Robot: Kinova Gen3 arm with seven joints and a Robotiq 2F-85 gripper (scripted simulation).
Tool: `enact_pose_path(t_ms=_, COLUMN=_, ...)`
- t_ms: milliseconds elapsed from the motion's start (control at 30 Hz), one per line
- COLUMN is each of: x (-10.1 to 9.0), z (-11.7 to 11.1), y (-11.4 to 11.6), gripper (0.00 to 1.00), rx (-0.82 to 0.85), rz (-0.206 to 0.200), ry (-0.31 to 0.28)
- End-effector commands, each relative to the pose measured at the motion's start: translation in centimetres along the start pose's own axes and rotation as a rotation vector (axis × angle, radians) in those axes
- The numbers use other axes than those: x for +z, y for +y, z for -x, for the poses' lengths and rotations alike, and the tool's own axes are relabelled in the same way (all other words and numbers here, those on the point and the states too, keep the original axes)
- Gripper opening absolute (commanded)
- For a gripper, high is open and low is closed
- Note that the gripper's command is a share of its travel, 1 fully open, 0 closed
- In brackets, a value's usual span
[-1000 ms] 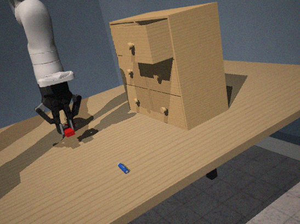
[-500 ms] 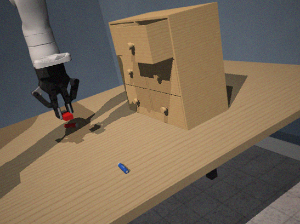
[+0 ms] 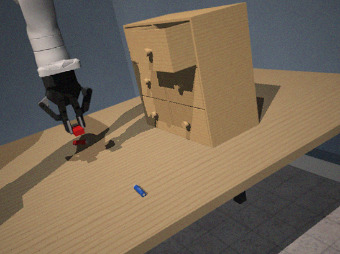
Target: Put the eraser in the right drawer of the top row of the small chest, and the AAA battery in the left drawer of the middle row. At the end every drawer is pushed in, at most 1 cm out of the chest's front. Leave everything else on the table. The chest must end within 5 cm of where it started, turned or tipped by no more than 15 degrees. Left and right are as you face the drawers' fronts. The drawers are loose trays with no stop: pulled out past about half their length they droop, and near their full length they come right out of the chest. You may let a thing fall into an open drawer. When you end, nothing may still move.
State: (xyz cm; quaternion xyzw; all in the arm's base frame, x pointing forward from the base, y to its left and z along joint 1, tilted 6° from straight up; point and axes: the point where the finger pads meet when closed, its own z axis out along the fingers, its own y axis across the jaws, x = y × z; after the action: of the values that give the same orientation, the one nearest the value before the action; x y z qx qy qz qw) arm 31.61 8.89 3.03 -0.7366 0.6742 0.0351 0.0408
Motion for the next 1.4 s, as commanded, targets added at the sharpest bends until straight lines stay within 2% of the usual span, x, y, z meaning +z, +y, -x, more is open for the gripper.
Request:
enact_pose_path(t_ms=0, x=0.1, z=-0.5, y=-0.5, gripper=0.19, rx=0.068, rz=0.001, ry=0.005)
enact_pose_path(t_ms=167, x=0.2, z=-2.2, y=-1.7, gripper=0.19, rx=0.331, rz=0.008, ry=0.013)
enact_pose_path(t_ms=233, x=0.2, z=-2.2, y=-1.7, gripper=0.19, rx=0.331, rz=0.008, ry=0.013)
enact_pose_path(t_ms=567, x=0.3, z=-6.5, y=-5.2, gripper=0.19, rx=1.025, rz=0.007, ry=0.014)
enact_pose_path(t_ms=733, x=0.1, z=-8.3, y=-6.8, gripper=0.19, rx=1.297, rz=-0.001, ry=0.003)
enact_pose_path(t_ms=800, x=0.1, z=-8.3, y=-6.8, gripper=0.19, rx=1.297, rz=-0.001, ry=0.003)
enact_pose_path(t_ms=1033, x=-0.1, z=-9.4, y=-7.9, gripper=0.19, rx=1.472, rz=-0.008, ry=-0.01)
enact_pose_path(t_ms=1367, x=-0.1, z=-9.5, y=-8.0, gripper=0.19, rx=1.485, rz=-0.008, ry=-0.011)
